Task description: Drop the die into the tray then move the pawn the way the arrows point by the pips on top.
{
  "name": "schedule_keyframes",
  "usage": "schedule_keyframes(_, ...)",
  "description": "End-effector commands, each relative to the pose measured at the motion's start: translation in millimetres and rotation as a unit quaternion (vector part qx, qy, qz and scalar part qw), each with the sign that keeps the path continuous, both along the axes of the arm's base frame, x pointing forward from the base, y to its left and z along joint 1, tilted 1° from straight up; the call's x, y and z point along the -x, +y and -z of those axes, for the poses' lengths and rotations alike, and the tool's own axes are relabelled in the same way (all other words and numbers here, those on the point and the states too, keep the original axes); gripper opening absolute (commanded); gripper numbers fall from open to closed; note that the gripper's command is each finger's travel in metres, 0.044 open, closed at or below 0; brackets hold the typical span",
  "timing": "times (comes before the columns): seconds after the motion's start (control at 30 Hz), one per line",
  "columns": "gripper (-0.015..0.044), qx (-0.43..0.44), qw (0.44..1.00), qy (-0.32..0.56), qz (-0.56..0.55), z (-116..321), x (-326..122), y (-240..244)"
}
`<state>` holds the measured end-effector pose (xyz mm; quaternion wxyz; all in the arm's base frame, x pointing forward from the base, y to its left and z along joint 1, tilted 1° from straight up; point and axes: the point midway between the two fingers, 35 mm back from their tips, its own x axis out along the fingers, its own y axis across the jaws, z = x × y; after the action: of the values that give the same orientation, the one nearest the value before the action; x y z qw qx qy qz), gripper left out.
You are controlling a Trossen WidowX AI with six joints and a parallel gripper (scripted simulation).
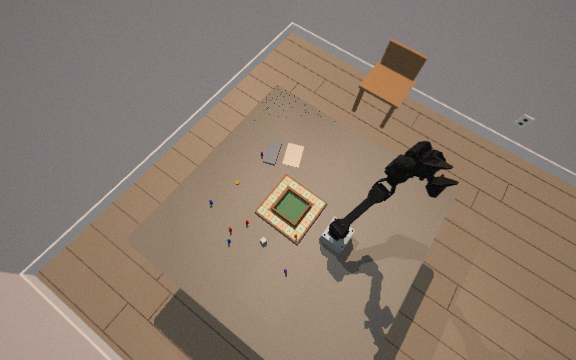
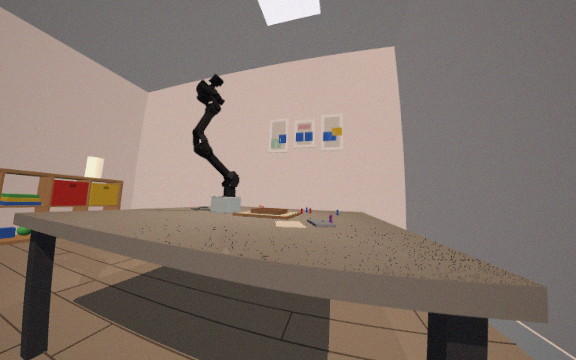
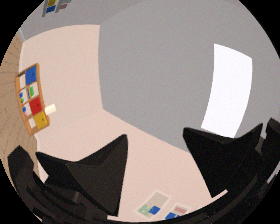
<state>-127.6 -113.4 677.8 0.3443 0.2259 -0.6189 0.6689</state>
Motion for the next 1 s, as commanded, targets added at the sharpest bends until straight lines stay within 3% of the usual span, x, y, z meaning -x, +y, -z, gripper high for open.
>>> schedule_keyframes(0.0, 0.0275, 0.100, 0.994, 0.050, -0.001, -10, -18, 73)
schedule_keyframes(0.13, 0.0275, 0.179, 0.979, 0.095, 0.001, -11, -36, 132)
schedule_keyframes(0.3, 0.0275, 0.180, 0.977, 0.113, 0.028, -5, -49, 159)
schedule_keyframes(0.47, 0.0275, 0.272, 0.946, 0.171, 0.036, 7, -78, 228)
schedule_keyframes(0.7, 0.0275, 0.386, 0.884, 0.259, 0.054, 40, -126, 316)
schedule_keyframes(0.97, 0.0275, 0.509, 0.769, 0.378, 0.077, 109, -193, 408)
